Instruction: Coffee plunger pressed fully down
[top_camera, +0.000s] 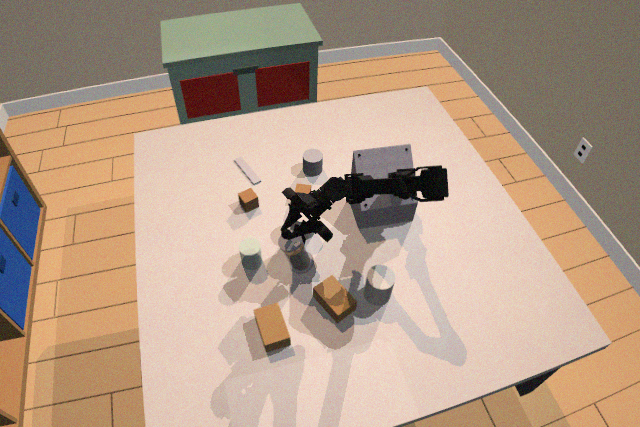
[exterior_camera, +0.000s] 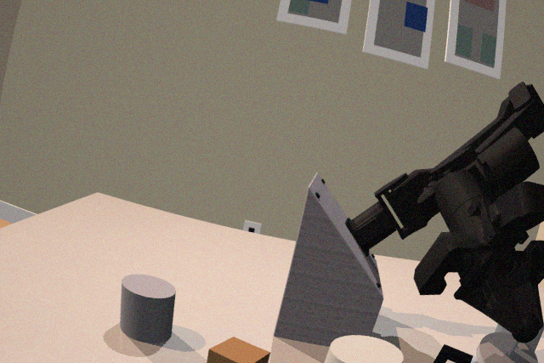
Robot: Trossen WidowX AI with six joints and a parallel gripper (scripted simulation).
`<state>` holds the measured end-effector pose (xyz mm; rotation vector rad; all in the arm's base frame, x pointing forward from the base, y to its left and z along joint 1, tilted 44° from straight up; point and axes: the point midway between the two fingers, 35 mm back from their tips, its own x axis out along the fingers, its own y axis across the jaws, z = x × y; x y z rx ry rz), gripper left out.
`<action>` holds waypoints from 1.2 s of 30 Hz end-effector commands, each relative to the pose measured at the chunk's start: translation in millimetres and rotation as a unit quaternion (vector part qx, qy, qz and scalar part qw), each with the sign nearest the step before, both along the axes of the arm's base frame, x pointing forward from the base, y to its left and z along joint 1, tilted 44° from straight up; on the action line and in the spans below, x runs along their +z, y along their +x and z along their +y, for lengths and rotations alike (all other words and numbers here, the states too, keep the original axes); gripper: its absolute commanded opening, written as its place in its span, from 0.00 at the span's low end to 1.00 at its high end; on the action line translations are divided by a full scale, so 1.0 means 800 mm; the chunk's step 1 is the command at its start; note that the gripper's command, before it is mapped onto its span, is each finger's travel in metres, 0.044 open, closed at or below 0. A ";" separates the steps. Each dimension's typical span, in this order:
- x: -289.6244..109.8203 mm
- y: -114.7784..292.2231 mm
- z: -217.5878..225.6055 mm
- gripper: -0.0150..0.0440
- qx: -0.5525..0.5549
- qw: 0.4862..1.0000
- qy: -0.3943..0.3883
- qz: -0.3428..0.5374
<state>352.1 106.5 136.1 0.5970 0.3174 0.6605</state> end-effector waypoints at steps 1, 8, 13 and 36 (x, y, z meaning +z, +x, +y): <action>-0.007 -0.001 0.007 0.45 0.010 1.000 0.000 0.012; -0.007 0.000 0.007 0.45 0.010 1.000 0.000 0.012; -0.007 0.001 0.007 0.45 0.010 1.000 0.000 0.012; -0.006 0.006 0.008 0.45 0.010 1.000 0.001 0.012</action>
